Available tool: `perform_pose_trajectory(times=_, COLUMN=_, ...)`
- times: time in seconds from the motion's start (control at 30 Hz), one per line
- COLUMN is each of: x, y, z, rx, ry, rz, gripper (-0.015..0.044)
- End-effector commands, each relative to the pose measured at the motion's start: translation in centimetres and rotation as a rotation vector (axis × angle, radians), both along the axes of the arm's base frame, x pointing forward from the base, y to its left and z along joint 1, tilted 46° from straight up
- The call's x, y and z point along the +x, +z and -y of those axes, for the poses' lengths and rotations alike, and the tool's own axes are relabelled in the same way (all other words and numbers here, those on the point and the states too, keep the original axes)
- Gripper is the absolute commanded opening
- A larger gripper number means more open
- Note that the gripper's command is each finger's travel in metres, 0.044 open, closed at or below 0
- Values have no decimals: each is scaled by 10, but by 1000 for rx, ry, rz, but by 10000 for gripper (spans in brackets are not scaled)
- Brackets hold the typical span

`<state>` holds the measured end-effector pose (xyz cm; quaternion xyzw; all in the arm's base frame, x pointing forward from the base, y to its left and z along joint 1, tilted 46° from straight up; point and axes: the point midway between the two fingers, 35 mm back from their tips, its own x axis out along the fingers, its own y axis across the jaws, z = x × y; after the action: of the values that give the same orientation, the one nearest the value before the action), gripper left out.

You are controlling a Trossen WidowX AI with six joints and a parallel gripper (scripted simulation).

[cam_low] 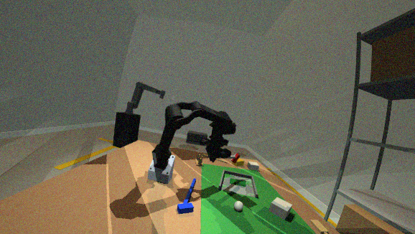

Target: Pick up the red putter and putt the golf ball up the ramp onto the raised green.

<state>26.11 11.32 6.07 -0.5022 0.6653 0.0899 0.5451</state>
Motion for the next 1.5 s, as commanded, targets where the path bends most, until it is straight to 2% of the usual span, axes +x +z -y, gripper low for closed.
perform_pose_trajectory(times=0.0, x=0, y=19, z=17, rx=-4, ry=-87, rz=76, gripper=0)
perform_pose_trajectory(times=0.43, x=-14, y=76, z=82, rx=-28, ry=-403, rz=332, gripper=0)
perform_pose_trajectory(times=0.9, x=-50, y=125, z=146, rx=-66, ry=-728, rz=617, gripper=0)
perform_pose_trajectory(times=1.13, x=-52, y=125, z=151, rx=-67, ry=-743, rz=631, gripper=0)
perform_pose_trajectory(times=1.47, x=-49, y=100, z=176, rx=-69, ry=-743, rz=633, gripper=0)
